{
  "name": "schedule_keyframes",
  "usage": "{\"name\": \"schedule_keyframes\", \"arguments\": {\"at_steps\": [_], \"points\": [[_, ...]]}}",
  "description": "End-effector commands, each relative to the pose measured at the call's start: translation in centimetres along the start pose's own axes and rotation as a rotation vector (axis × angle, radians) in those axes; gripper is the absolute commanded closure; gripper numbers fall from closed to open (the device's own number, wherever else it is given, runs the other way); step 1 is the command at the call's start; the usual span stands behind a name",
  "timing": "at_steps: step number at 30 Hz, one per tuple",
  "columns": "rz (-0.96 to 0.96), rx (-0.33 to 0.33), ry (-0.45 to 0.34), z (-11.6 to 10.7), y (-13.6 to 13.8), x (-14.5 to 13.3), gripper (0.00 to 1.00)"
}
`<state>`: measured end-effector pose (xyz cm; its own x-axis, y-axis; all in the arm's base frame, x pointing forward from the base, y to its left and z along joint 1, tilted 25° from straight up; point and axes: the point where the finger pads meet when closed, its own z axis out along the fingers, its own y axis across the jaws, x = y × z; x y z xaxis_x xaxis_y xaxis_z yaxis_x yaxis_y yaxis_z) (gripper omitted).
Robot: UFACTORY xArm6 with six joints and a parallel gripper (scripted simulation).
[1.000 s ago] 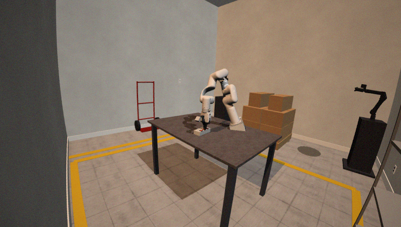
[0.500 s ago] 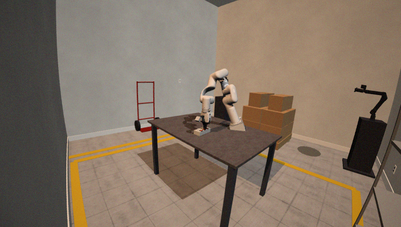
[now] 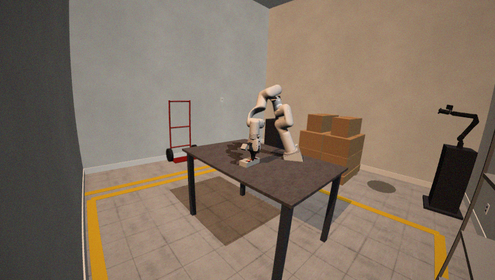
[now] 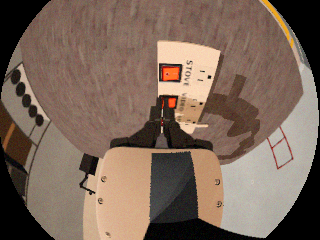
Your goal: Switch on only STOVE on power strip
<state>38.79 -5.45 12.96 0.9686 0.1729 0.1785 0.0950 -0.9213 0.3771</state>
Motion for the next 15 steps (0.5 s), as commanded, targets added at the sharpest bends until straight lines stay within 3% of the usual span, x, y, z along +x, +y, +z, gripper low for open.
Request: {"name": "schedule_keyframes", "arguments": {"at_steps": [1,15], "points": [[0.001,0.0,0.003,0.06,0.03,0.13,1.0],[0.001,0.0,0.003,0.56,0.03,0.13,1.0]]}}
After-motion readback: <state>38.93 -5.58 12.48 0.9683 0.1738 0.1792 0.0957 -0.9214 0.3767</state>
